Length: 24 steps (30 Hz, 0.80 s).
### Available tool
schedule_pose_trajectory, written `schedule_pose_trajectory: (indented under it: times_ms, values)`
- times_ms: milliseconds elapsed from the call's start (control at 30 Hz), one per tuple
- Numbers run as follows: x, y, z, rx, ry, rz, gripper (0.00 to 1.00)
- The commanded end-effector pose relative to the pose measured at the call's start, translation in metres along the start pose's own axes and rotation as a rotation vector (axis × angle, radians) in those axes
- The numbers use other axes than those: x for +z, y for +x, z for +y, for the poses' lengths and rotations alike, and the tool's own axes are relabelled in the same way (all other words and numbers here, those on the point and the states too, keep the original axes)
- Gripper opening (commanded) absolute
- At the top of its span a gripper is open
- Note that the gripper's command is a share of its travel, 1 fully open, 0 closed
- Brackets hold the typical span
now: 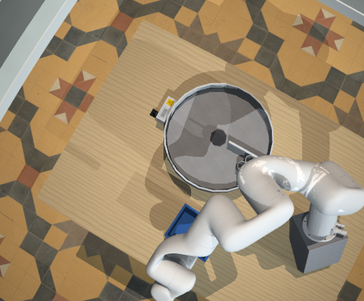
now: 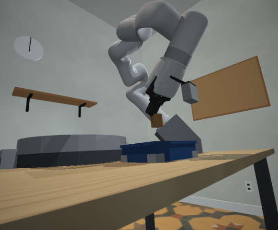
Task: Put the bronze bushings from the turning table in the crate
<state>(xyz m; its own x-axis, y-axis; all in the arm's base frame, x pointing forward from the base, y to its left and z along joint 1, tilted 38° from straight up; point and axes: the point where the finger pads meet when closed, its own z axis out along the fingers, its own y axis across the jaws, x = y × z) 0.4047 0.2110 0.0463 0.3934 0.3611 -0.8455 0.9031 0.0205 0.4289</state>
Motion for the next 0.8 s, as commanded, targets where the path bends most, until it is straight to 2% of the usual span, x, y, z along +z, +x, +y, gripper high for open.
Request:
schedule_pose_trajectory:
  times_ms: [0,267,767]
  values:
    - [0.020,0.018,0.001,0.002,-0.001,0.002,0.00]
    - [0.034,0.030,0.001,0.002,-0.001,0.002,0.00]
    - [0.034,0.031,0.001,0.002,-0.001,0.002,0.00]
